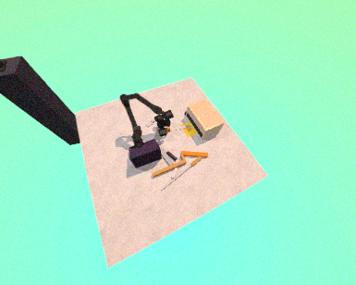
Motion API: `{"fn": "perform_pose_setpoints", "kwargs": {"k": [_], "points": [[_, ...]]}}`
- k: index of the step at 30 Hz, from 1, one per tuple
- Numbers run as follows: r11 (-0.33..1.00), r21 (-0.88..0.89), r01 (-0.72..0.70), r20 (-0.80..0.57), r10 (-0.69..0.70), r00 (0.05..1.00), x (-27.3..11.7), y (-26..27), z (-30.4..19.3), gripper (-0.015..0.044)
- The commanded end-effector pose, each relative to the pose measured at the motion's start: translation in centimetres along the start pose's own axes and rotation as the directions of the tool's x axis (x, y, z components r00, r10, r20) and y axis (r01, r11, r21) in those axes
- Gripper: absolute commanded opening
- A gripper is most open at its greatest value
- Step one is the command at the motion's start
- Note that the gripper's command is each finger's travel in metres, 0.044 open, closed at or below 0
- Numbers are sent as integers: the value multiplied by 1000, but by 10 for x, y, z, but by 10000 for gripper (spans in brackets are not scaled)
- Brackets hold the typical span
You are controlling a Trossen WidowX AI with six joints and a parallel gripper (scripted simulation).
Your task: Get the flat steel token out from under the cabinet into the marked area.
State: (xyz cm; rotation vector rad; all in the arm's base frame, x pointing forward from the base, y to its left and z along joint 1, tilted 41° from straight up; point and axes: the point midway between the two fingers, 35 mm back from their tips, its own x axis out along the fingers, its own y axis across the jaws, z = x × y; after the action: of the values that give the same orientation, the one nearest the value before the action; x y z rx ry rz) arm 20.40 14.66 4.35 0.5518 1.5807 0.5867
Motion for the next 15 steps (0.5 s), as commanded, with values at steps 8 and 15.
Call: {"fn": "perform_pose_setpoints", "kwargs": {"k": [8,15], "points": [[1000,23,1,0,-1,1000,-2,14,-3,0],[1000,31,1,-1,-1,1000,-3,22,-5,0]]}}
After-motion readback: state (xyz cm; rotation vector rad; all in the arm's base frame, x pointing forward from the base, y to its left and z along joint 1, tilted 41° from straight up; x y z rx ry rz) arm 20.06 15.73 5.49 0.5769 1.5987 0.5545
